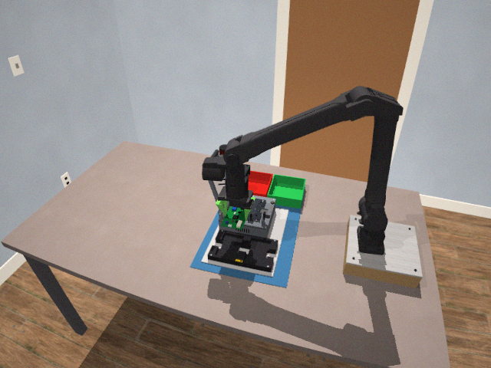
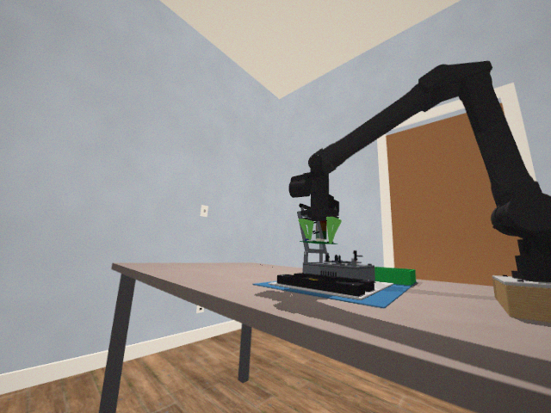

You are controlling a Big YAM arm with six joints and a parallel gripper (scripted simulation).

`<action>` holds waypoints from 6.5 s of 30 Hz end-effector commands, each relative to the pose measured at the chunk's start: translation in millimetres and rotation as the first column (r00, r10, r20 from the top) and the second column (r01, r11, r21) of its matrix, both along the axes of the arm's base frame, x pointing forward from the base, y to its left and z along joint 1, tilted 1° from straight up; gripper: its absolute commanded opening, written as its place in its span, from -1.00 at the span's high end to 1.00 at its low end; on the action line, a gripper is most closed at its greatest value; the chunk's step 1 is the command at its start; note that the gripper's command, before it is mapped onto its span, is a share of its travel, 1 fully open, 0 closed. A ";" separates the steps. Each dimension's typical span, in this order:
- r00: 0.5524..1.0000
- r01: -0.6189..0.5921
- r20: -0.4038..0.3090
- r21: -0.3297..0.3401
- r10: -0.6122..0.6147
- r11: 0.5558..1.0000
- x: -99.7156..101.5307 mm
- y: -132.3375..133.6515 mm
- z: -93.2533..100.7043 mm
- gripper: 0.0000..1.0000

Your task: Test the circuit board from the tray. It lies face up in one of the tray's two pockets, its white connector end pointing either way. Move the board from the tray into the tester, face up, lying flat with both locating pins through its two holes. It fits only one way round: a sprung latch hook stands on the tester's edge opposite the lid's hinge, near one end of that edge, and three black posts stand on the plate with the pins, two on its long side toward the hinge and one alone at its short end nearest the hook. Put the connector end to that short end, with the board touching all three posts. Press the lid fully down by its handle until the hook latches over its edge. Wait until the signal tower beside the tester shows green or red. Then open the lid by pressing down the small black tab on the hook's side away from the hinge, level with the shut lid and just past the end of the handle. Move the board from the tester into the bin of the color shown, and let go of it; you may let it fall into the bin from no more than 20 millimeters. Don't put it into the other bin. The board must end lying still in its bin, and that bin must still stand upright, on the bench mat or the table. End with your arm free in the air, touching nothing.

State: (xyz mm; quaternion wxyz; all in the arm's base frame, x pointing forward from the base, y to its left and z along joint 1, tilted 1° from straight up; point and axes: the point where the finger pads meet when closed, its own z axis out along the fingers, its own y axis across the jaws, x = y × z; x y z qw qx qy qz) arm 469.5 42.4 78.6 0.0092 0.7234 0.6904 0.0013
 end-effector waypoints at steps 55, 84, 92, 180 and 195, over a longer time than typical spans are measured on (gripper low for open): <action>1.000 -0.005 0.005 -0.004 0.005 1.000 -37.9 -128.7 14.9 -0.45; 1.000 -0.005 0.007 -0.004 0.005 1.000 -37.7 -127.2 15.6 -0.45; 1.000 -0.005 0.007 -0.004 0.005 1.000 -37.7 -127.2 15.6 -0.45; 1.000 -0.004 0.014 -0.006 0.004 1.000 -34.0 -129.4 -37.8 -0.45; 1.000 -0.003 0.014 -0.006 0.003 1.000 -34.0 -129.4 -37.8 -0.45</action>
